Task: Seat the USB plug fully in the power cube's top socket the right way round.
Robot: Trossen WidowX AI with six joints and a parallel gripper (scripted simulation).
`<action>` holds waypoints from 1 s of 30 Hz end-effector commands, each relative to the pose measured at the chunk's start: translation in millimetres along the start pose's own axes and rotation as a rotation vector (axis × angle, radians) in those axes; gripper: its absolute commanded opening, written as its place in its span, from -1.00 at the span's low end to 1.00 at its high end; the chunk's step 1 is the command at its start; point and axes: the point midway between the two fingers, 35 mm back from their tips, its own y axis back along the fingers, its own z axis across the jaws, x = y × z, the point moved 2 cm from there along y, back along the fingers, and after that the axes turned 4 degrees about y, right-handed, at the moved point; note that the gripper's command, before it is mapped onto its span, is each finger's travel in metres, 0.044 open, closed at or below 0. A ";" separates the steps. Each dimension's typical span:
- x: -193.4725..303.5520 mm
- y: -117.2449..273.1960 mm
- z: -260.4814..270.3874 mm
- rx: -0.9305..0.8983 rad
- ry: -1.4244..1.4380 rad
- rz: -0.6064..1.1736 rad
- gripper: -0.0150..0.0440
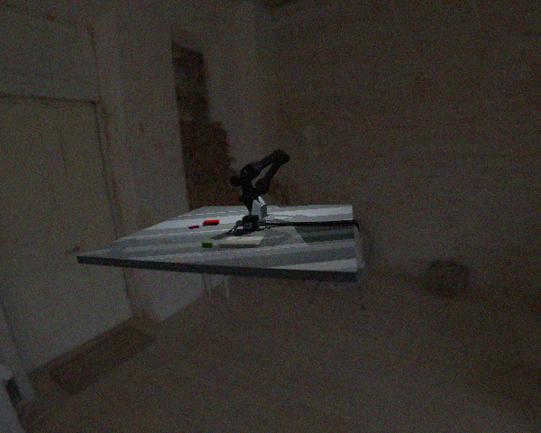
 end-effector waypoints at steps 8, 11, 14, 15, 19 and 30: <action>-1.3 -2.5 -0.3 -0.002 0.002 -0.005 -0.49; -1.3 -2.5 -0.3 -0.002 0.002 -0.005 -0.49; -1.3 -2.5 -0.3 -0.002 0.002 -0.005 -0.49; -1.3 -2.5 -0.3 -0.002 0.002 -0.005 -0.49; -1.3 -2.5 -0.3 -0.002 0.002 -0.005 -0.49; 0.2 -0.2 -0.1 0.001 0.001 0.000 -0.17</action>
